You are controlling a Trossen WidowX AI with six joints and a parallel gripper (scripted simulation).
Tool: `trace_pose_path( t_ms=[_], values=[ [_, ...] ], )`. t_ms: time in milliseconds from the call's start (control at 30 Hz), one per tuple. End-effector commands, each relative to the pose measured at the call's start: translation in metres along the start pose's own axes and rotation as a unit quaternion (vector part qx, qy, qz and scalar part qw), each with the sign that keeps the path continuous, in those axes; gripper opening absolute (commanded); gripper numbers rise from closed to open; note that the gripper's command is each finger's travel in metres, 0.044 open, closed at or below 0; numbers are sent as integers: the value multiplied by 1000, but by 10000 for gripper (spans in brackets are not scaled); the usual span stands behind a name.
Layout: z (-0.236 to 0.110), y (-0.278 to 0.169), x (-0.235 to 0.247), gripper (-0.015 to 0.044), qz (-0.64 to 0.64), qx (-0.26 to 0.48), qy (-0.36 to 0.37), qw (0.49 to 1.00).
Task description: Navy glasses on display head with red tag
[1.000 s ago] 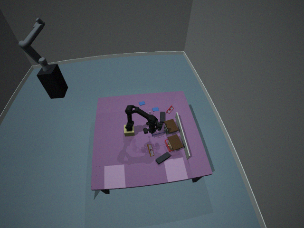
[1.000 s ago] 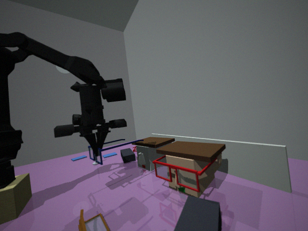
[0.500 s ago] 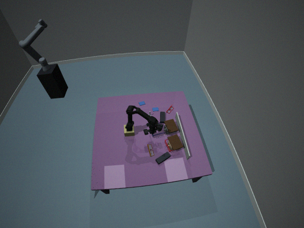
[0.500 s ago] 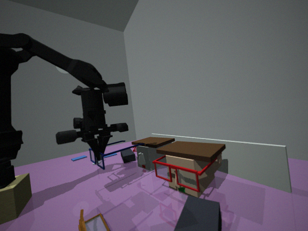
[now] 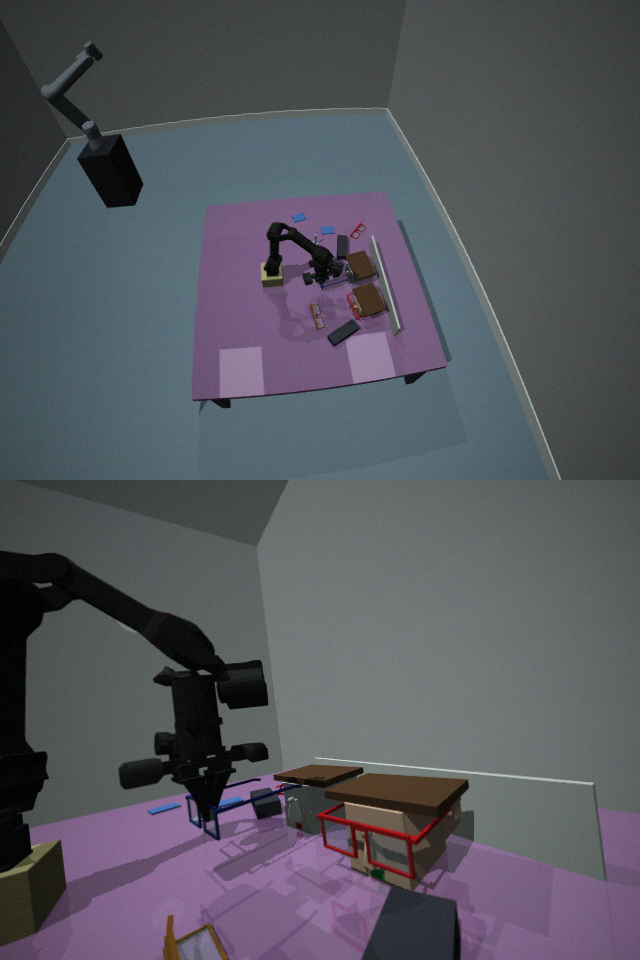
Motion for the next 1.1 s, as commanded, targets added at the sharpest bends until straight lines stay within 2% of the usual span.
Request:
trace_pose_path(
  t_ms=[0, 1067],
  values=[
    [6, 1, 1, 0, 2, -2, 4, 1000],
    [25, 3, -2, 0, 2, -2, 4, 1000]
  ],
)
Point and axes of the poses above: the point midway between the two fingers, 35 mm back from their tips, its own z axis out along the fingers, its own x axis across the jaws, y = z × x, the point moved 10 cm from there along -z, back along the fingers, and after that the axes turned 12 degrees about -z, right-handed, at the moved point
